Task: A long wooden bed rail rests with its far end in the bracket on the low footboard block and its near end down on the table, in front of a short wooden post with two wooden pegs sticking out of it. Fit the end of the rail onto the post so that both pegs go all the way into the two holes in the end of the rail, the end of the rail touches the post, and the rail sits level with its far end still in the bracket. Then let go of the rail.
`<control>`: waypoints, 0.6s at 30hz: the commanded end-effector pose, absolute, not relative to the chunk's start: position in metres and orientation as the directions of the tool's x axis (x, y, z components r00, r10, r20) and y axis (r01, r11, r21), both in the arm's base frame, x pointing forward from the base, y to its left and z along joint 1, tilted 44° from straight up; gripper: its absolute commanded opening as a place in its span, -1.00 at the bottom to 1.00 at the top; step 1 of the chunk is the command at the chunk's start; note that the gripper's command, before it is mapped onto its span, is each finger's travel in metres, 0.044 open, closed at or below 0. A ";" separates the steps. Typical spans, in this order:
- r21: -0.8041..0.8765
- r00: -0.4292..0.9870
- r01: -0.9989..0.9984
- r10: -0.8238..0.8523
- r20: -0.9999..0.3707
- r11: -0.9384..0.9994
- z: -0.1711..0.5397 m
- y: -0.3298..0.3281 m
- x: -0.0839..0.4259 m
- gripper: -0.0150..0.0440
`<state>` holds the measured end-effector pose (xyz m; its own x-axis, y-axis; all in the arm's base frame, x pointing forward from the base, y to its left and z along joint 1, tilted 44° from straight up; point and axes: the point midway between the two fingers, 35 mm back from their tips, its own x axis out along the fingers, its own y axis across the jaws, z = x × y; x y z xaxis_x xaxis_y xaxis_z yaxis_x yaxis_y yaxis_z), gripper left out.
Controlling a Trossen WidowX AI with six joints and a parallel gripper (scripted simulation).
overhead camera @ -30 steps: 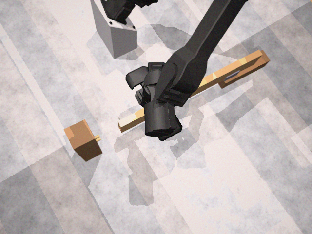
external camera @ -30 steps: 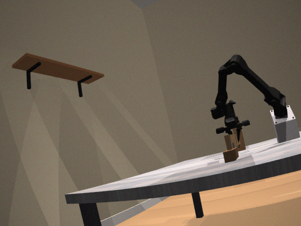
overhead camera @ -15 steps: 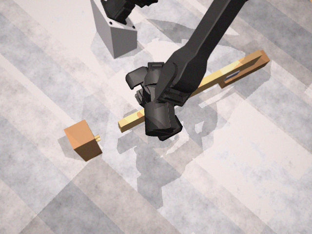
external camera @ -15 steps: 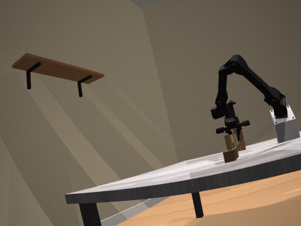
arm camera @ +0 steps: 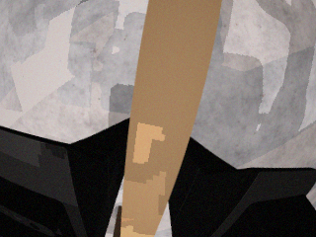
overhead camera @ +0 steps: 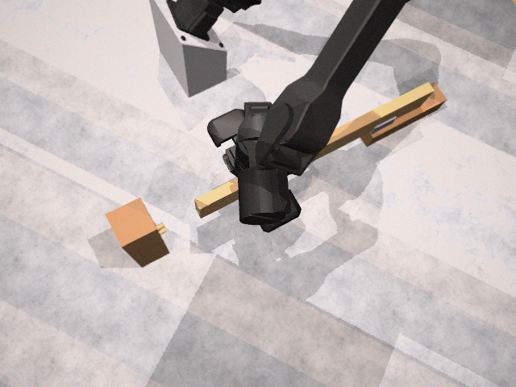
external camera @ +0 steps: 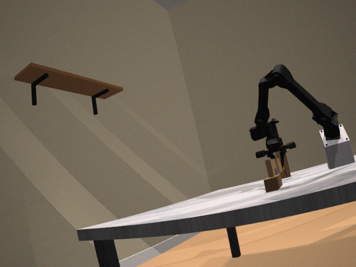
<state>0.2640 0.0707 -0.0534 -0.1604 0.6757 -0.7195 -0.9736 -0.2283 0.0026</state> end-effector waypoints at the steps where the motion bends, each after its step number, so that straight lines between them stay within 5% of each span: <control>1: -0.005 -0.153 -0.974 0.676 -0.720 -0.226 -0.051 0.069 0.266 -0.49; 18: -0.005 -0.153 -0.974 0.677 -0.720 -0.226 -0.052 0.071 0.267 -0.49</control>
